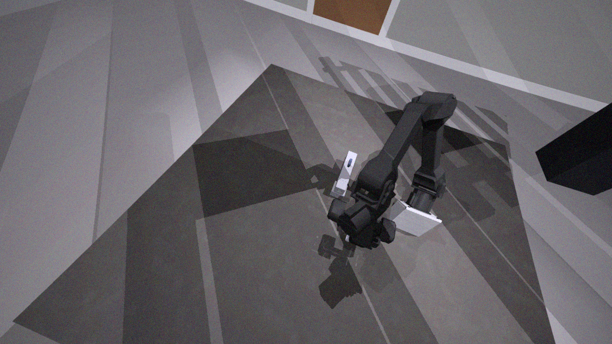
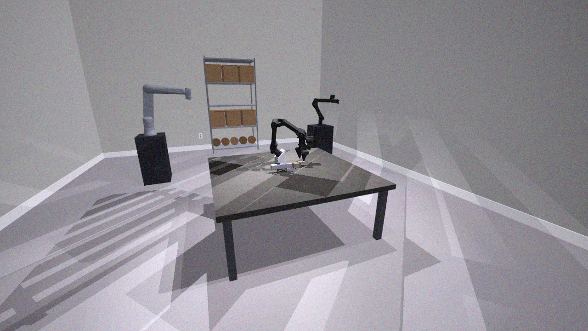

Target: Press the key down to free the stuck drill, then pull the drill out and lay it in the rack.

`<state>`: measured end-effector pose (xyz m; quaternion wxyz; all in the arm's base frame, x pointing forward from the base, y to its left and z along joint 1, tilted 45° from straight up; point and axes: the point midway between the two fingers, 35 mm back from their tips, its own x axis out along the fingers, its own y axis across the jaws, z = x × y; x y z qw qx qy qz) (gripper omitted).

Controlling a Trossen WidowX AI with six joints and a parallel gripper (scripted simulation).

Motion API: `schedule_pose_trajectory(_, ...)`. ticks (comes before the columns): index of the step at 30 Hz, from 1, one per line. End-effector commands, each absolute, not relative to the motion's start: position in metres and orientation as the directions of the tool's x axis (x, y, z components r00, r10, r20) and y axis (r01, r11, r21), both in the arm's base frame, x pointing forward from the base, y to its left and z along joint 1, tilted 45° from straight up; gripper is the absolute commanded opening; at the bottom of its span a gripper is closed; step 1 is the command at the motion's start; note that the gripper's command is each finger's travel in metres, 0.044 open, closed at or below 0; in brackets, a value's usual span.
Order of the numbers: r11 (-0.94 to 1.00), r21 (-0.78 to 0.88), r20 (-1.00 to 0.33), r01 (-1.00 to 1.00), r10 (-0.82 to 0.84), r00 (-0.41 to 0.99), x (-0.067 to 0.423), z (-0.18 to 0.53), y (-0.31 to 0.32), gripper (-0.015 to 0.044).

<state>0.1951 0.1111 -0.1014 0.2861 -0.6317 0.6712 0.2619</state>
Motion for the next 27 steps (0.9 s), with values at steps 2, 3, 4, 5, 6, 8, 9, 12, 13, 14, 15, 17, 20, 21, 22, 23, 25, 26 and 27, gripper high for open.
schedule_pose_trajectory(2, 0.069, -0.014, -0.719, -0.998, -0.694, -0.038, 0.197, -0.088, 0.127, 0.0440)
schedule_pose_trajectory(3, 0.069, -0.014, -0.719, -0.998, -0.694, -0.038, 0.197, -0.087, 0.127, 0.0440)
schedule_pose_trajectory(4, 0.069, -0.014, -0.719, -0.998, -0.694, -0.038, 0.197, -0.087, 0.127, 0.0440)
schedule_pose_trajectory(5, 0.054, -0.015, -0.722, -0.998, -0.692, -0.027, 0.198, -0.094, 0.123, 0.0440)
schedule_pose_trajectory(6, 0.027, -0.025, -0.736, -0.999, -0.677, 0.000, 0.202, -0.099, 0.129, 0.0440)
schedule_pose_trajectory(8, -0.075, -0.069, -0.780, -0.995, -0.618, 0.101, 0.215, -0.116, 0.153, 0.0440)
schedule_pose_trajectory(9, -0.129, -0.097, -0.799, -0.987, -0.581, 0.155, 0.222, -0.124, 0.167, 0.0440)
schedule_pose_trajectory(12, -0.281, -0.196, -0.833, -0.940, -0.458, 0.310, 0.242, -0.143, 0.211, 0.0440)
schedule_pose_trajectory(13, -0.327, -0.232, -0.837, -0.916, -0.413, 0.359, 0.247, -0.148, 0.226, 0.0440)
schedule_pose_trajectory(14, -0.365, -0.266, -0.837, -0.892, -0.371, 0.402, 0.251, -0.152, 0.240, 0.0440)
schedule_pose_trajectory(15, -0.393, -0.293, -0.835, -0.872, -0.339, 0.433, 0.255, -0.154, 0.251, 0.0440)
schedule_pose_trajectory(17, -0.444, -0.347, -0.826, -0.826, -0.272, 0.493, 0.260, -0.157, 0.273, 0.0440)
schedule_pose_trajectory(20, -0.507, -0.429, -0.800, -0.748, -0.170, 0.575, 0.266, -0.160, 0.306, 0.0440)
schedule_pose_trajectory(21, -0.524, -0.456, -0.789, -0.719, -0.137, 0.599, 0.267, -0.160, 0.317, 0.0440)
schedule_pose_trajectory(22, -0.540, -0.483, -0.775, -0.690, -0.103, 0.623, 0.268, -0.160, 0.328, 0.0440)
schedule_pose_trajectory(23, -0.553, -0.509, -0.761, -0.659, -0.069, 0.645, 0.269, -0.160, 0.338, 0.0440)
schedule_pose_trajectory(25, -0.575, -0.561, -0.727, -0.595, -0.002, 0.687, 0.269, -0.158, 0.360, 0.0440)
schedule_pose_trajectory(26, -0.583, -0.586, -0.708, -0.562, 0.031, 0.706, 0.269, -0.156, 0.370, 0.0440)
schedule_pose_trajectory(27, -0.589, -0.611, -0.687, -0.529, 0.063, 0.723, 0.268, -0.155, 0.381, 0.0440)
